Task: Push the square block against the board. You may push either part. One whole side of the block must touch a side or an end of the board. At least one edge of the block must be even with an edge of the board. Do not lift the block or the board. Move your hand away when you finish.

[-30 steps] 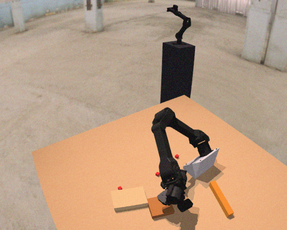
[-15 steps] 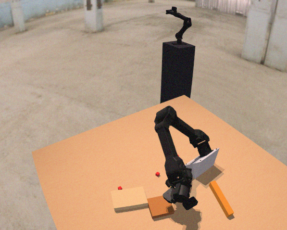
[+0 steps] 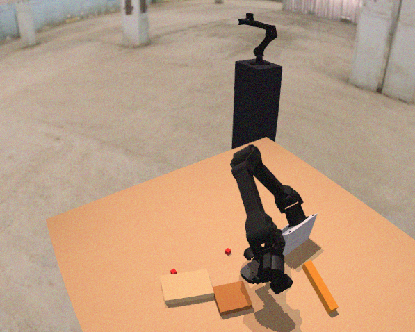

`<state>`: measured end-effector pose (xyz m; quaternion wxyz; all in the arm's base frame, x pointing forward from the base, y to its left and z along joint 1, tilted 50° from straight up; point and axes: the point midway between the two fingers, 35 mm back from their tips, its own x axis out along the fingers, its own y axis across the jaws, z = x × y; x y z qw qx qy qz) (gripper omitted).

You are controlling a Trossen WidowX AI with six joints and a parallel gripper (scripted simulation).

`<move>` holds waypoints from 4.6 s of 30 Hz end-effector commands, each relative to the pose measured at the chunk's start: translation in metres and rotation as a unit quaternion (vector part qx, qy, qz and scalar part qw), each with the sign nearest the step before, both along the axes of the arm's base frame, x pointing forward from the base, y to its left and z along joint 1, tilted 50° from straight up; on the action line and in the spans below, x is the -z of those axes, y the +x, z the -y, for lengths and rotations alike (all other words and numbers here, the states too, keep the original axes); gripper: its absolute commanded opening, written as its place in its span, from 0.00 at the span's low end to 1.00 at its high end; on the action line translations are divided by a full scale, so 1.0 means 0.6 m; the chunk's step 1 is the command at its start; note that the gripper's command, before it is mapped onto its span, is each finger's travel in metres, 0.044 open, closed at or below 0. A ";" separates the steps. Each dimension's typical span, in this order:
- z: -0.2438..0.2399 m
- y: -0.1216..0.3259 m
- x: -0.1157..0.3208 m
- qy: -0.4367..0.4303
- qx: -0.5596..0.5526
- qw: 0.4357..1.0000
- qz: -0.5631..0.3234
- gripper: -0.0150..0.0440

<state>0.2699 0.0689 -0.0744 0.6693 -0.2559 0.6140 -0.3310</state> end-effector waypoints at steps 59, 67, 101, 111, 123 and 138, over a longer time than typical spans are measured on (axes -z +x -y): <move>0.016 0.220 0.099 -0.013 -0.396 0.793 -0.463 0.25; 0.022 0.218 0.092 -0.013 -0.396 0.793 -0.463 0.25; 0.050 0.207 0.058 -0.013 -0.396 0.793 -0.463 0.25; 0.058 0.203 0.049 -0.013 -0.396 0.793 -0.463 0.25; 0.068 0.197 0.037 -0.013 -0.396 0.793 -0.464 0.25; 0.081 0.189 0.024 -0.013 -0.396 0.793 -0.464 0.25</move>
